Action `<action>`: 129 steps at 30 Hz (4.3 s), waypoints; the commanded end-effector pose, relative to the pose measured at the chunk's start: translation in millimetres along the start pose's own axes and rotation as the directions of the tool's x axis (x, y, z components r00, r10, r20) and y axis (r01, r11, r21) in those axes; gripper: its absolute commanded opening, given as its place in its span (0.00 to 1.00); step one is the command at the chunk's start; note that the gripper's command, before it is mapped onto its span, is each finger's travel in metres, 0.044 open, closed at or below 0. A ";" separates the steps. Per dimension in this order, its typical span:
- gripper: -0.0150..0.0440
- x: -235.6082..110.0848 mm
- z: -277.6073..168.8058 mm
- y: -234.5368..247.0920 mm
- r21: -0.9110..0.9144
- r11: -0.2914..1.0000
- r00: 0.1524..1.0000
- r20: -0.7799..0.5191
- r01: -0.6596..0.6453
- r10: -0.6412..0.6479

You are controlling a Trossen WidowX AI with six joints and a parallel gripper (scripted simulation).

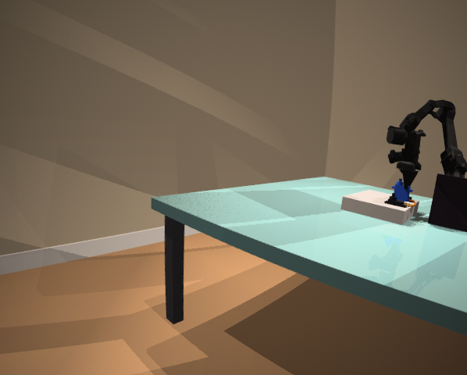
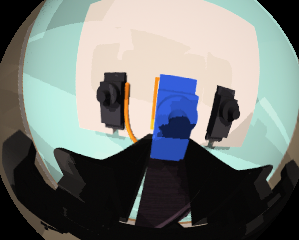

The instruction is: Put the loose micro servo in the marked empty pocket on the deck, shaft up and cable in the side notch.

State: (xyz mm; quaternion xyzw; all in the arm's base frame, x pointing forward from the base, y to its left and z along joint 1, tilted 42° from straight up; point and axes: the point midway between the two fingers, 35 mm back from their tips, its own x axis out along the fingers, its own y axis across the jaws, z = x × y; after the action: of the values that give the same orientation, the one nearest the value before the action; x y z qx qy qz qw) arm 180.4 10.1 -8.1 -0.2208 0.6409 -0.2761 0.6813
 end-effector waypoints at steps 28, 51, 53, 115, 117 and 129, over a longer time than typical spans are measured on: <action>0.25 16.2 0.7 -0.6 -0.003 1.000 1.000 0.006 0.005 -0.005; 0.25 16.2 0.7 -0.6 -0.003 1.000 1.000 0.006 0.005 -0.005; 0.25 16.9 0.7 -0.6 -0.003 1.000 1.000 0.006 0.005 -0.005; 0.57 14.7 -6.8 -3.8 -0.003 1.000 1.000 0.005 0.005 -0.005; 0.57 14.7 -7.0 -4.1 -0.003 1.000 1.000 0.005 0.005 -0.005; 0.93 -10.2 41.6 1.1 -0.006 1.000 1.000 0.004 0.009 -0.009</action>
State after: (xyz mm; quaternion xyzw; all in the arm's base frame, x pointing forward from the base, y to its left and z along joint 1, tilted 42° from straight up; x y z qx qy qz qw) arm 191.7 3.0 -9.7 -0.2304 0.6447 -0.2782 0.6737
